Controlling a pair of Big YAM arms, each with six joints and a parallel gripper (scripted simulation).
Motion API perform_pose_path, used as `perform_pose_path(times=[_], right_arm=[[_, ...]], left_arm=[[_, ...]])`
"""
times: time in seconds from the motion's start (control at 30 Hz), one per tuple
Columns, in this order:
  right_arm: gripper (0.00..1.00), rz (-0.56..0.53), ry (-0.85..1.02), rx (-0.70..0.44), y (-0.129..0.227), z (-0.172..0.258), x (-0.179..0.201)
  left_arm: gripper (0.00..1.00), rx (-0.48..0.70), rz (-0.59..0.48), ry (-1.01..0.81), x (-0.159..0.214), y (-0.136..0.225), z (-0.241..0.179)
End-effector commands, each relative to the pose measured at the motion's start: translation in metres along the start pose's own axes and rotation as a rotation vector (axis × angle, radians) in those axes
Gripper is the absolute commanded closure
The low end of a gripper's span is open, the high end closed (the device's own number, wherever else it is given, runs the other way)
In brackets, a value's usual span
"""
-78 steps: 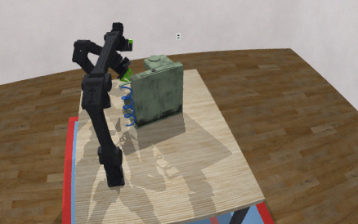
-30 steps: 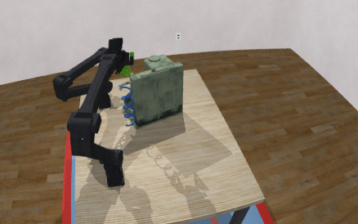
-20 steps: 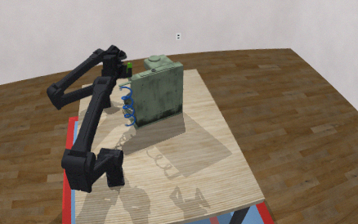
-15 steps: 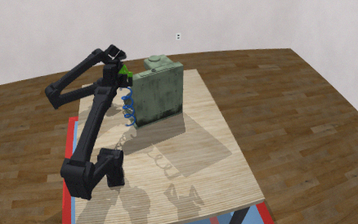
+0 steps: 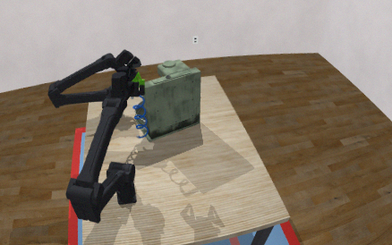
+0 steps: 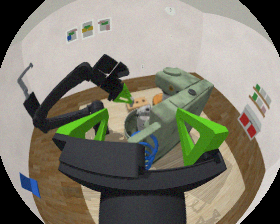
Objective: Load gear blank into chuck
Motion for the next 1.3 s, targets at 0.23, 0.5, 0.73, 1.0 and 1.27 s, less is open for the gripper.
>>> perform_pose_path(times=[0.23, 0.5, 0.73, 1.0, 1.27], right_arm=[[0.0, -0.05, -0.013, 0.008, 0.005, -0.003, -0.014], [0.0, -0.043, -0.004, 0.002, 0.005, -0.002, -0.017], [0.0, -0.043, -0.004, 0.002, 0.005, -0.002, -0.017], [0.0, -0.043, -0.004, 0.002, 0.005, -0.002, -0.017], [0.0, -0.043, -0.004, 0.002, 0.005, -0.002, -0.017]], left_arm=[[0.77, -0.005, -0.131, 0.019, -0.057, 0.013, -0.032], [0.77, -0.007, -0.144, 0.014, -0.07, 0.004, -0.046], [0.77, -0.012, -0.144, -0.005, -0.07, 0.002, -0.047], [0.77, -0.023, -0.136, 0.004, -0.085, 0.011, -0.047], [0.77, -0.025, -0.139, 0.01, -0.09, 0.001, -0.046]])
Point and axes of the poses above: on each arm, the point where the finger pads meet when closed, its own y axis back along the fingers, its own z axis across the jaws, x = y × z, the point moved 9 cm from there along y, back along the fingers, and after that the axes turned 5 degrees about y, right-handed, at the moved point
